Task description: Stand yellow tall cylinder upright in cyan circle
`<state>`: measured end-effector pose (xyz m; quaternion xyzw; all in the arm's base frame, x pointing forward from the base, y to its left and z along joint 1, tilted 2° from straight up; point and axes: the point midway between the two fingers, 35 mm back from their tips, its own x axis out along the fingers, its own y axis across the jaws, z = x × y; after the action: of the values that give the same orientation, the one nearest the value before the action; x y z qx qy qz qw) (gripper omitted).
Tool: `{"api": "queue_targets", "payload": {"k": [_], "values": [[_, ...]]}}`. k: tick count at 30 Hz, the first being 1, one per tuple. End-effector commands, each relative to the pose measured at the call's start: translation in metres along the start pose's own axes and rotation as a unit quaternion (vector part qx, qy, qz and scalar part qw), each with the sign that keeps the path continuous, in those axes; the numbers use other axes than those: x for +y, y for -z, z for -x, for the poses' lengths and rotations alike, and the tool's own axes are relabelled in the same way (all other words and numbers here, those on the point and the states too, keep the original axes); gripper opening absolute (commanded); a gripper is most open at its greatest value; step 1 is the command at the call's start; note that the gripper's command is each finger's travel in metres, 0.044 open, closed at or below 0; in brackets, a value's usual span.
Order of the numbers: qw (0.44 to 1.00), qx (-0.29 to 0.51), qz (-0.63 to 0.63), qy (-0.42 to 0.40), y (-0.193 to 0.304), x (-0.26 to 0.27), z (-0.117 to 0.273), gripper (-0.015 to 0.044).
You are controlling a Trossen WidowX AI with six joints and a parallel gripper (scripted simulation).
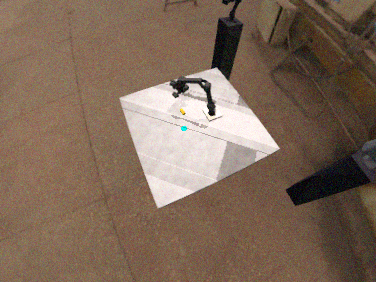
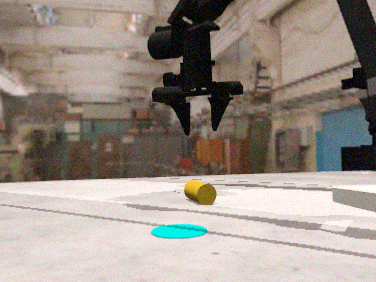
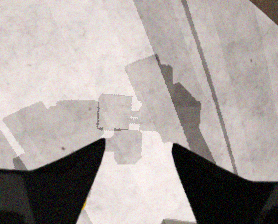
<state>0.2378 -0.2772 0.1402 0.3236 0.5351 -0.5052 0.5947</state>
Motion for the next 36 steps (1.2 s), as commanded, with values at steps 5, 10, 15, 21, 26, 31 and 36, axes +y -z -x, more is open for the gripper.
{"api": "queue_targets", "payload": {"k": [5,10,15,21,26,31,36], "values": [[0.991,0.087,-0.083,-0.065,0.085,0.063,0.030,0.0309],[0.989,0.096,-0.090,-0.068,0.093,0.067,0.033,0.0309],[0.989,0.096,-0.090,-0.068,0.095,0.072,0.014,0.0309],[0.989,0.096,-0.090,-0.068,0.110,0.083,-0.066,0.0309],[0.989,0.096,-0.090,-0.068,0.113,0.083,-0.074,0.0309],[0.989,0.096,-0.090,-0.068,0.113,0.083,-0.074,0.0204],[0.989,0.096,-0.090,-0.068,0.113,0.083,-0.074,0.0105]]}}
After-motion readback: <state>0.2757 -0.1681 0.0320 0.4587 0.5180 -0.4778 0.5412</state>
